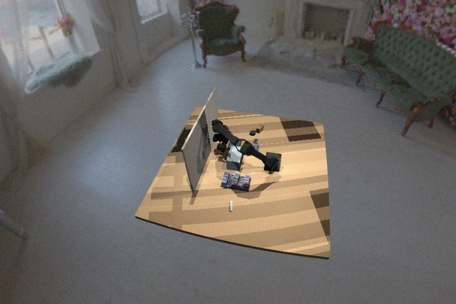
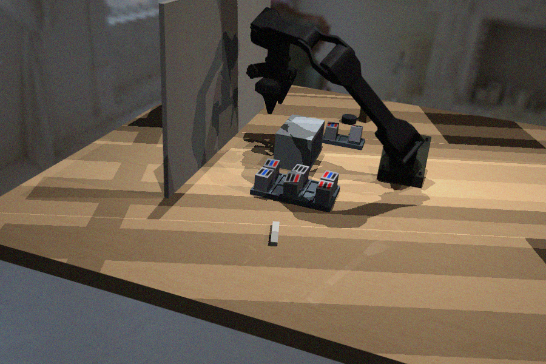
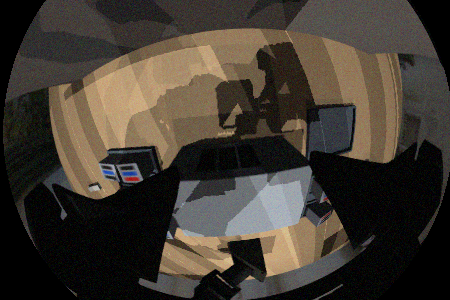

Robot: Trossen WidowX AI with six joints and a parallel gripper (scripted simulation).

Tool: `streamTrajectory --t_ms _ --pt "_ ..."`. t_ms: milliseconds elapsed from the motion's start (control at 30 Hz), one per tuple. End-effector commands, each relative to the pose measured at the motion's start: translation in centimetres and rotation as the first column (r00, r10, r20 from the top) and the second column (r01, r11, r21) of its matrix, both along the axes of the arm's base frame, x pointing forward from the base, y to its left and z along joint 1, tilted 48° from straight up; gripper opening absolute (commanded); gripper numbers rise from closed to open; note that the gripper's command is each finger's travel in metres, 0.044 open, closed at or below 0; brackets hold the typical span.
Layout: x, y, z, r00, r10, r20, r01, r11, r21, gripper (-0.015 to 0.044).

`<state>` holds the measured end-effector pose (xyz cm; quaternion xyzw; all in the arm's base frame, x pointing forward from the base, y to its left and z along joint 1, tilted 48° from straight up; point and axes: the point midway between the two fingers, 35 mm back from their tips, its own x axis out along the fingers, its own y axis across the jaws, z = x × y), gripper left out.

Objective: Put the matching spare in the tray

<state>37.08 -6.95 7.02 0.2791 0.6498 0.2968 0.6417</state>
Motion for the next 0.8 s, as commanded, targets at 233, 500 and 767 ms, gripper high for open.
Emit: streamTrajectory --t_ms 233,500,767 --pt "0.3 0.1 0.6 1.0 -0.002 0.012 0.002 1.0 -0.002 0.044" --pt "-1.1 1.7 3.2 0.973 0.143 0.182 -0.142 0.99 -0.016 0.044" --pt "-7.5 6.9 9.6 0.57 0.535 0.623 -0.527 0.82 -0.223 0.044"
